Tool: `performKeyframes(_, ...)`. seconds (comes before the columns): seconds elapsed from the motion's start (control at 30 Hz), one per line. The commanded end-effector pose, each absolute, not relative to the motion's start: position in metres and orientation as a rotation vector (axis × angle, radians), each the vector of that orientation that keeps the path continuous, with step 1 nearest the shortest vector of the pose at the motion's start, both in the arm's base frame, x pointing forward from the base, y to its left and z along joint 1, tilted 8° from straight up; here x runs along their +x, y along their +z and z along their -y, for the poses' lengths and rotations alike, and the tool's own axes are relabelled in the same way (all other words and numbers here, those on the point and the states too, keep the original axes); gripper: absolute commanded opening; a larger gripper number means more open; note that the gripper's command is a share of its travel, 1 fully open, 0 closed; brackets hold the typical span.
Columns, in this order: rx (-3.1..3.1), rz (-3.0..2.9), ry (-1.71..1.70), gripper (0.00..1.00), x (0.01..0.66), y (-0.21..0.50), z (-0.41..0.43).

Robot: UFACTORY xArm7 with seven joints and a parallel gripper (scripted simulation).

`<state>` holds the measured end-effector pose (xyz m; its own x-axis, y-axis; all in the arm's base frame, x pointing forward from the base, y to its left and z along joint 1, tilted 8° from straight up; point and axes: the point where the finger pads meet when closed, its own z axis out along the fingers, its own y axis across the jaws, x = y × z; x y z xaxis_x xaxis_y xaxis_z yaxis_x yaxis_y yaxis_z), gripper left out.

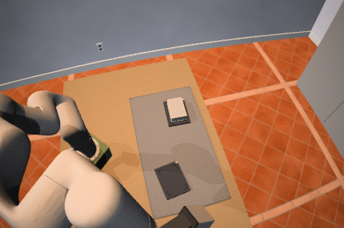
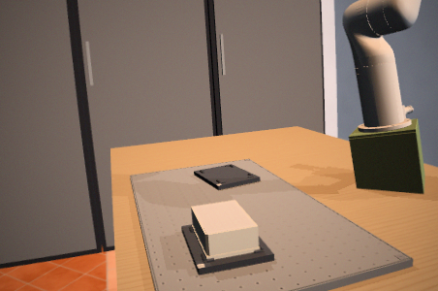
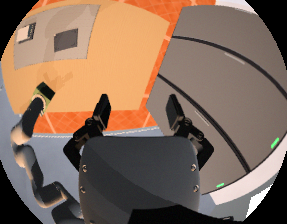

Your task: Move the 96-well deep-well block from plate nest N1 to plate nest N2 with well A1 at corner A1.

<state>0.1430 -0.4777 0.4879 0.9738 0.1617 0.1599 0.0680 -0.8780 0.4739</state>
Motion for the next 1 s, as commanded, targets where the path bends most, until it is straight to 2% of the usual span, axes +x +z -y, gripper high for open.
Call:
performKeyframes(0.0,2.635,-0.164,0.269,1.0,0.165,0.49,0.473)
performKeyframes(0.97,2.566,-0.482,0.194,1.0,0.28,0.47,0.431)
